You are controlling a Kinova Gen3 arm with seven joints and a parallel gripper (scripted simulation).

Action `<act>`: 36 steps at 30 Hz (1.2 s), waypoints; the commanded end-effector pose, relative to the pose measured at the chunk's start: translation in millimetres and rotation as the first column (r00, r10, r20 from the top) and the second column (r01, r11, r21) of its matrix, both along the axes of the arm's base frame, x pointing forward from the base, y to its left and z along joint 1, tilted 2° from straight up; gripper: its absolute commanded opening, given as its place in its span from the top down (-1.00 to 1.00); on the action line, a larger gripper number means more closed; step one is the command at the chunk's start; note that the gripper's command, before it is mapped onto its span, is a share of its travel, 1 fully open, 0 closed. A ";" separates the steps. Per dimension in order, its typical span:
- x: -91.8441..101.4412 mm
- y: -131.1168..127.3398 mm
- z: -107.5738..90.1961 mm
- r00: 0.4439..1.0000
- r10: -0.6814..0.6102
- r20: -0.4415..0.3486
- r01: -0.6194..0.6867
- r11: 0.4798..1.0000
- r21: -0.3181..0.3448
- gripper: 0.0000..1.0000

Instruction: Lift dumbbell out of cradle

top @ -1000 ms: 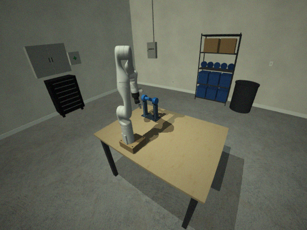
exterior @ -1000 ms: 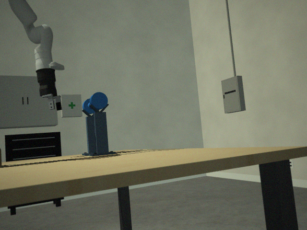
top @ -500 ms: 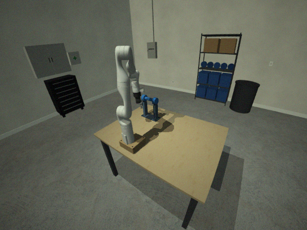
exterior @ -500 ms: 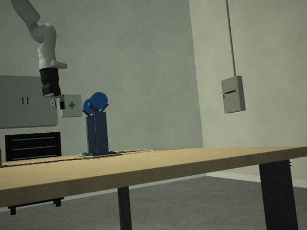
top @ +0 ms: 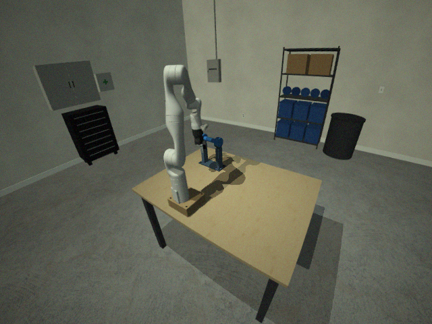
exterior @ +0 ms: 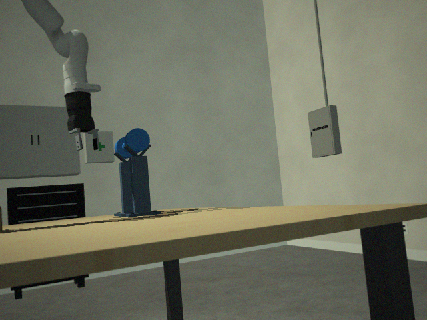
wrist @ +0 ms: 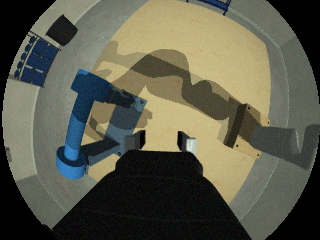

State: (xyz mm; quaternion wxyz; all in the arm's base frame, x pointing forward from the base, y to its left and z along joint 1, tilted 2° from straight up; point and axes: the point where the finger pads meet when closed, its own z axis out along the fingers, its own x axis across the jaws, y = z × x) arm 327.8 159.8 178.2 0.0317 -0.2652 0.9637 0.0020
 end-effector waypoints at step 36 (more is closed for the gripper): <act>76.6 -118.3 1.5 -0.040 -0.997 -0.067 0.999 -0.039 -0.012 -1.00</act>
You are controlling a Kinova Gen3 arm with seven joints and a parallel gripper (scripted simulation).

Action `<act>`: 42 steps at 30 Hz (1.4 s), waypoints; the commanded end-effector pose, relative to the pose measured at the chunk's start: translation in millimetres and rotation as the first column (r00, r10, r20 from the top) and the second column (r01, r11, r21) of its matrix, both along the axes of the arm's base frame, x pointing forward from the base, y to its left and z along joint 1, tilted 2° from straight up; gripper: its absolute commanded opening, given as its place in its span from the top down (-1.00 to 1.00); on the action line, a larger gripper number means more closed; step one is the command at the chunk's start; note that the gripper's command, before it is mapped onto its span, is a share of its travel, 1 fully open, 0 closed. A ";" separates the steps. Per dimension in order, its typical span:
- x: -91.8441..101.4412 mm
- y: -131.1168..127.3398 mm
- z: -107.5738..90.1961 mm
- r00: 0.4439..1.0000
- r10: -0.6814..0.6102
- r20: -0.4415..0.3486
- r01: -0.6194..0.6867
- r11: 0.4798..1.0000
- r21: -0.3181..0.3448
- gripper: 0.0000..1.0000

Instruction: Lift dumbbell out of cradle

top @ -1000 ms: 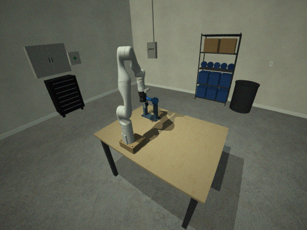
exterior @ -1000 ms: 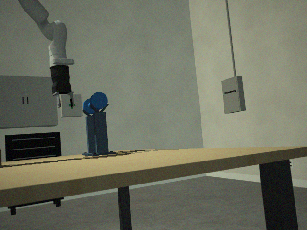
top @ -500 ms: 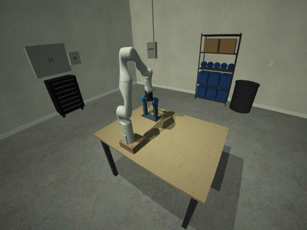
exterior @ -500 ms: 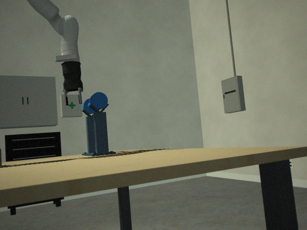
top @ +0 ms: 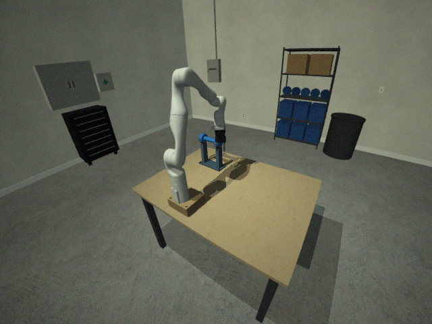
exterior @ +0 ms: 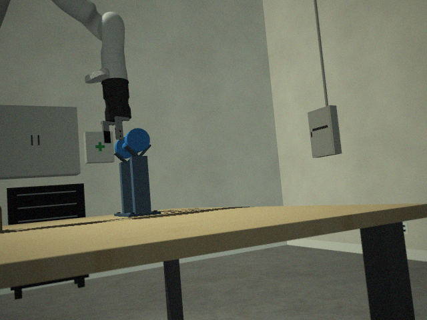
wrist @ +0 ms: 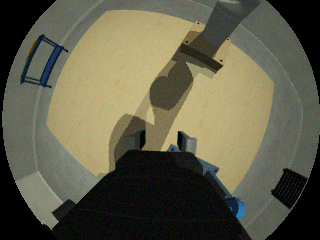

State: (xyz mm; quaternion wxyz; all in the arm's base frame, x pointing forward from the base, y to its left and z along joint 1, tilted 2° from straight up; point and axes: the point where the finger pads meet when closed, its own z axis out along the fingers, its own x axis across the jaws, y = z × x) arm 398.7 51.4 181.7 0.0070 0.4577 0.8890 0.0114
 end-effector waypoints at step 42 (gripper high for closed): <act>68.7 112.5 70.2 0.808 0.589 -0.013 -0.589 0.808 -0.004 -1.00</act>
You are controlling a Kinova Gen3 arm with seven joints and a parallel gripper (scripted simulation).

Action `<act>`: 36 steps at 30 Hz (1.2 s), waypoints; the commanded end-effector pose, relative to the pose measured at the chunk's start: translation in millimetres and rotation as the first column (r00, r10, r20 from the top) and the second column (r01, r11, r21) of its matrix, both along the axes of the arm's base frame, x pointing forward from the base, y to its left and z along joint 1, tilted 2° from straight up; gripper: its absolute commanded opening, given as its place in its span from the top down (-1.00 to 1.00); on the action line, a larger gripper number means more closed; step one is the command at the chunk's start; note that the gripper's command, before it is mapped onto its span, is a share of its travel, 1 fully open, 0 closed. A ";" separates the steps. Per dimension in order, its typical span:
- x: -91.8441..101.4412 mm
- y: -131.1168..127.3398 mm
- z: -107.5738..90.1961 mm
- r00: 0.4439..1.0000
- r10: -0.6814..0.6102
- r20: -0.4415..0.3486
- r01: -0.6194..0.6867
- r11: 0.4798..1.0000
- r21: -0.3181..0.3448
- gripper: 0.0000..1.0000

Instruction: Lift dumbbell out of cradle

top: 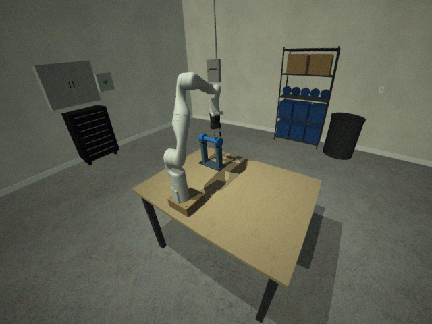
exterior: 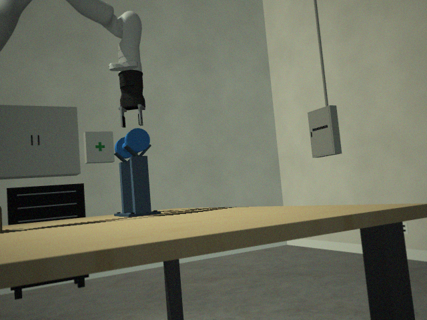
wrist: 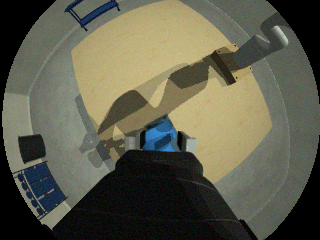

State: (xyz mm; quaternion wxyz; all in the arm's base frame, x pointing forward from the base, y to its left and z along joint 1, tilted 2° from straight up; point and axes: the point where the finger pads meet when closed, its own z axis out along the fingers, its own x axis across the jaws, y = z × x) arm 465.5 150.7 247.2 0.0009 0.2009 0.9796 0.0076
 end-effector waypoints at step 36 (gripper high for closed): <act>0.8 80.2 37.5 0.857 0.516 0.015 -0.516 0.857 0.010 -1.00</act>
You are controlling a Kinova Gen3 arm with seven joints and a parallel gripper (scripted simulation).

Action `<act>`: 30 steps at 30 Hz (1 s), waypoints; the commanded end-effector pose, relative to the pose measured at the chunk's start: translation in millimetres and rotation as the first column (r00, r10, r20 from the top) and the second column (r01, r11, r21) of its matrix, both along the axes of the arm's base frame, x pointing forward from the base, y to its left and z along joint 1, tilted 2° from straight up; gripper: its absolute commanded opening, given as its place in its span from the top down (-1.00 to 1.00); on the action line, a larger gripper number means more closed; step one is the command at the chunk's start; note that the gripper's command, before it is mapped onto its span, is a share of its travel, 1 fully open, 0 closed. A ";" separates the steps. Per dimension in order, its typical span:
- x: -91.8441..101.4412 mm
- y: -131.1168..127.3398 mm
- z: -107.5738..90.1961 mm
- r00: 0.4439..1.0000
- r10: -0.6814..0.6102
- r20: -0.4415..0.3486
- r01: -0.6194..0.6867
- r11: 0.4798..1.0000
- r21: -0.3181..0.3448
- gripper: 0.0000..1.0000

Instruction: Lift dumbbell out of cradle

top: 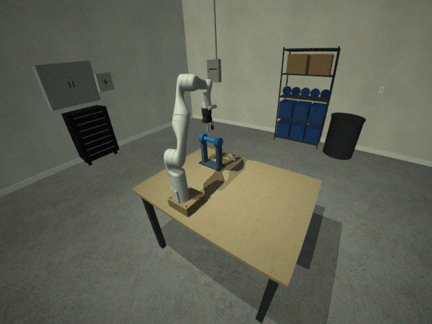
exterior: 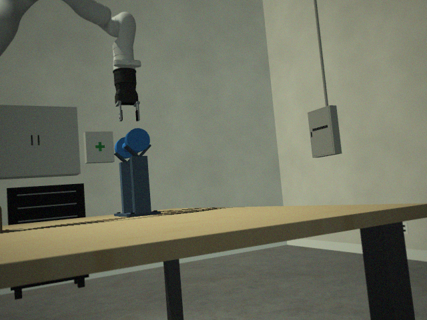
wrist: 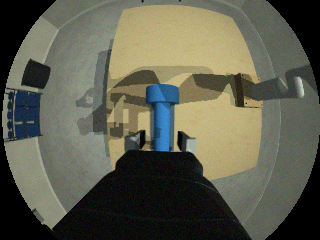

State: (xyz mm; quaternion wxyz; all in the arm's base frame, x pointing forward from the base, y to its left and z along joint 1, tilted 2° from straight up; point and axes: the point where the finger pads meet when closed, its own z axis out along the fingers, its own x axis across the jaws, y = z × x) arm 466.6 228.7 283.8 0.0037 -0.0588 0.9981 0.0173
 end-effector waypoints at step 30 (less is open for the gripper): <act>0.5 5.1 -82.7 1.000 0.022 -0.001 -0.022 1.000 -0.003 -1.00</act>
